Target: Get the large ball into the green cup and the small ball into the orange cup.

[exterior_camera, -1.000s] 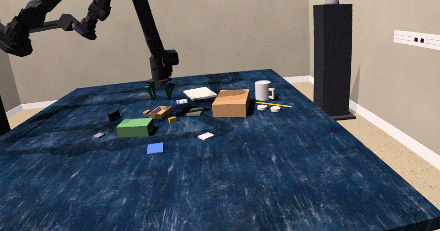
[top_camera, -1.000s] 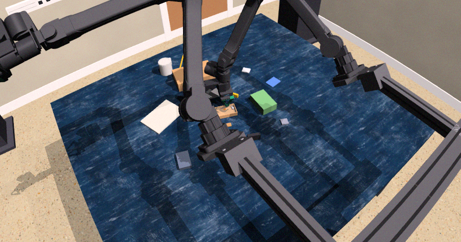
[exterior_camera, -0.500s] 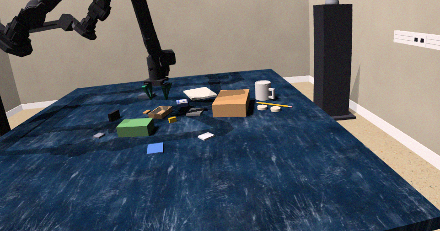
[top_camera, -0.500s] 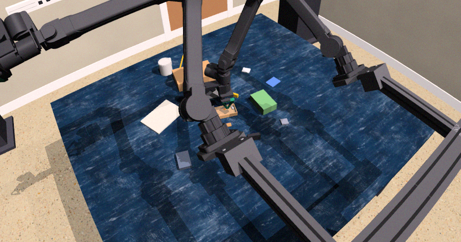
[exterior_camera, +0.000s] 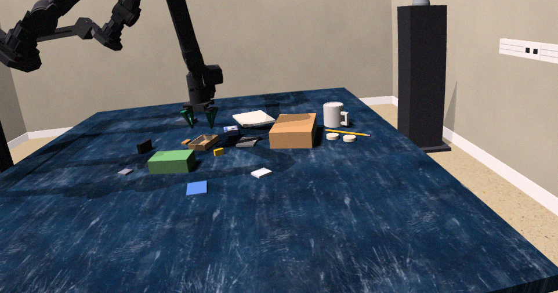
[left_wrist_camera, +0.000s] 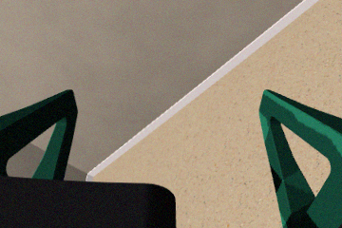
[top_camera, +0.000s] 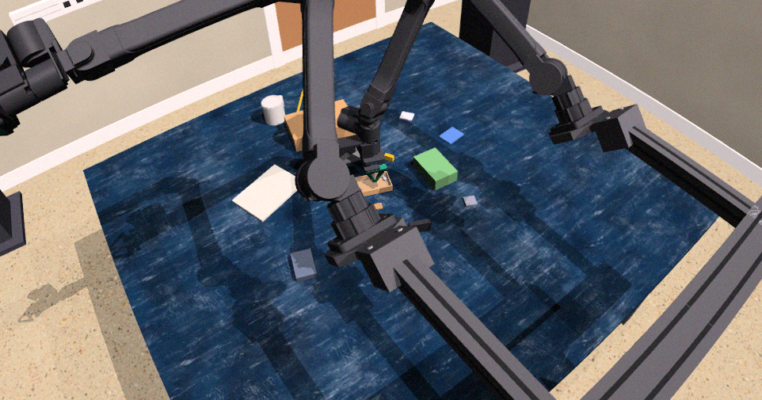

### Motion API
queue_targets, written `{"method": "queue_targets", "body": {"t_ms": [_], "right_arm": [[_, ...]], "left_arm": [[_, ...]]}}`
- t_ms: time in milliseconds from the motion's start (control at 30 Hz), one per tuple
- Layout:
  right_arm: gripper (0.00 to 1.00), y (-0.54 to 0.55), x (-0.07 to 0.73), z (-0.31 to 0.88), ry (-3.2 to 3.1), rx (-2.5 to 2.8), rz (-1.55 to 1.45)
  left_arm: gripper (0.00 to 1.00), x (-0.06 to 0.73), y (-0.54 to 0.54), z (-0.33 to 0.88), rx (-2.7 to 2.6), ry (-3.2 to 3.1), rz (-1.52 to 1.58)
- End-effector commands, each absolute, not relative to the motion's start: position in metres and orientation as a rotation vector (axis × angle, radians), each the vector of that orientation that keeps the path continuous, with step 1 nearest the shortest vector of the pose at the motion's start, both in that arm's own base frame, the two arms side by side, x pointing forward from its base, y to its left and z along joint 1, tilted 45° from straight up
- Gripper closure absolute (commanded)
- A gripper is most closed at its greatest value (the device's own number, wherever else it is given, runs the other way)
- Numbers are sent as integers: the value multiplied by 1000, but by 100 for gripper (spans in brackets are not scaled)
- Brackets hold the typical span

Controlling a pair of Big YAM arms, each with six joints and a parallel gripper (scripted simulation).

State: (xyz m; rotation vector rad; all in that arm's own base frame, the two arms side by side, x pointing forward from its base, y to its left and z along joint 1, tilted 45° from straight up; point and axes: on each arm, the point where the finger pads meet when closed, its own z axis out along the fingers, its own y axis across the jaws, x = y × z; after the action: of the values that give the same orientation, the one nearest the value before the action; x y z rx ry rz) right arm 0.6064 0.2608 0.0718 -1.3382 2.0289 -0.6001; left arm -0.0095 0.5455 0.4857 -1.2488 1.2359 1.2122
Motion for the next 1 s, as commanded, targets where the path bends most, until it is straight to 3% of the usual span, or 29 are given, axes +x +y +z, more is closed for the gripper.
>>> {"method": "queue_targets", "body": {"t_ms": [0,967], "right_arm": [[13,253,622,67,2030,-1326,-610],[13,249,654,31,2033,-1330,-611]], "left_arm": [[0,-24,541,505,-1235,1181,1246],[0,-24,541,505,-1235,1181,1246]]}}
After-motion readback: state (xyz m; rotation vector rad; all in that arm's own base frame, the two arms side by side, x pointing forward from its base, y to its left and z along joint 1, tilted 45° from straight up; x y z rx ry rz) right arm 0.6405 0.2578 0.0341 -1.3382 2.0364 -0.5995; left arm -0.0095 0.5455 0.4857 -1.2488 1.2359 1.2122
